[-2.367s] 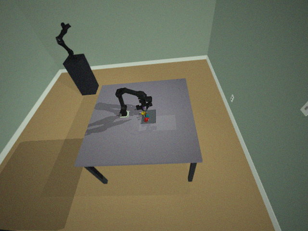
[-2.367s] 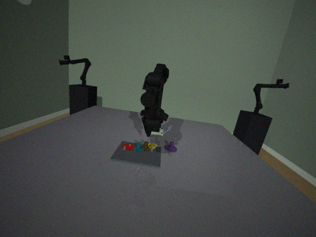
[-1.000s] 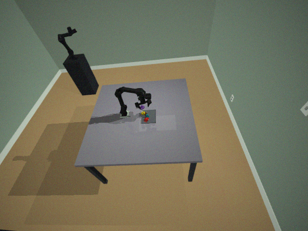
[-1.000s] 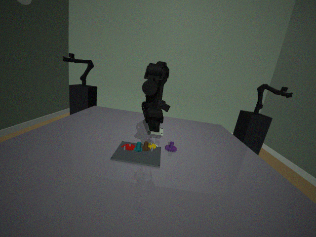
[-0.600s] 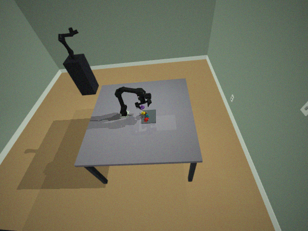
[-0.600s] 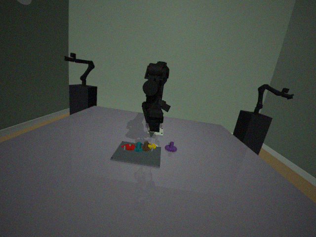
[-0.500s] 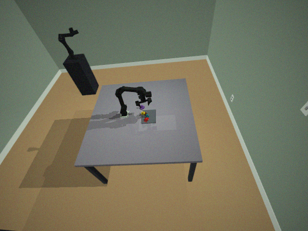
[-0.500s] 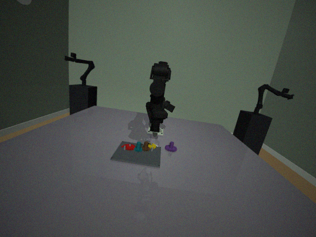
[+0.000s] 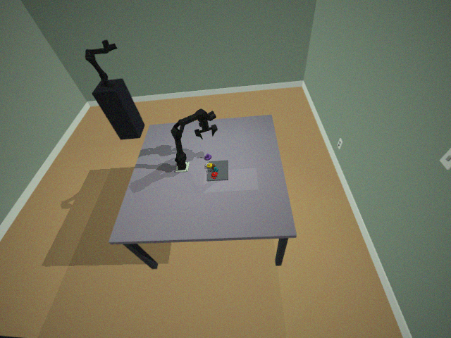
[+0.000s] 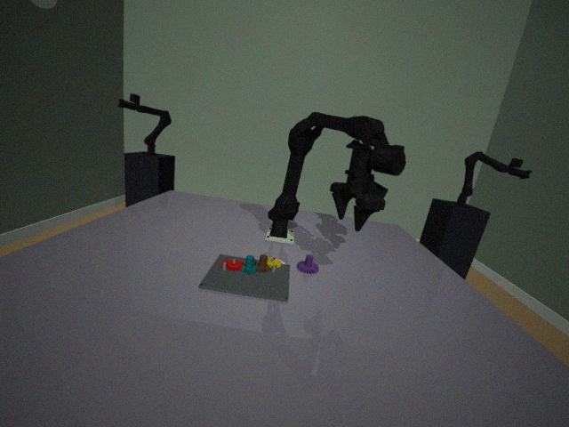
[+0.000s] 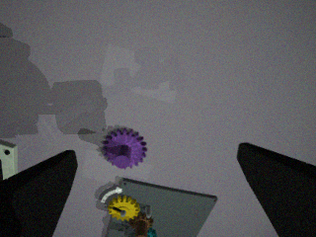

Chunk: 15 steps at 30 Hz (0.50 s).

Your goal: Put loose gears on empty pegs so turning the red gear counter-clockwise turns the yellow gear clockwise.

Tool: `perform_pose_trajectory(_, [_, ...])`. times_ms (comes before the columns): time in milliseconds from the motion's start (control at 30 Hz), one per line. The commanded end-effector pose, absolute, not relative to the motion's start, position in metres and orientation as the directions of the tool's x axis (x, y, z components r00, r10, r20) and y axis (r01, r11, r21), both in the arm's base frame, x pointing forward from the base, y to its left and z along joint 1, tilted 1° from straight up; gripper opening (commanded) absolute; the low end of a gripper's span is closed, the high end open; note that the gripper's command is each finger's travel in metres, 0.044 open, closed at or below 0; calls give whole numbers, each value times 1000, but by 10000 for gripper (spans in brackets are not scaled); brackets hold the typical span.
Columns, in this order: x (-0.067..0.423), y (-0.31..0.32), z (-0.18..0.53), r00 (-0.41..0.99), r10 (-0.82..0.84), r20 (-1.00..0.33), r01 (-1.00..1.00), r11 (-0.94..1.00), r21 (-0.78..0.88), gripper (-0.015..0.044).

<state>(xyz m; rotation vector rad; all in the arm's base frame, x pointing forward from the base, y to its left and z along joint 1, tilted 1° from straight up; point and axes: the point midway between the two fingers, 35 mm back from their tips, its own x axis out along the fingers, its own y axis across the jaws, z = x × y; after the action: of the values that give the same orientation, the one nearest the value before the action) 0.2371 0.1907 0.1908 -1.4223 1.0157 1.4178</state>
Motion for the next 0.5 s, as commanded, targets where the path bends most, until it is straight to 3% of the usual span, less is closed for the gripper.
perform_pose_trajectory(0, [213,226,199,29,17,-999,-956,-290,-33,440])
perform_pose_trajectory(467, [200,241,201,30,13,-999,-957,-287,-33,440])
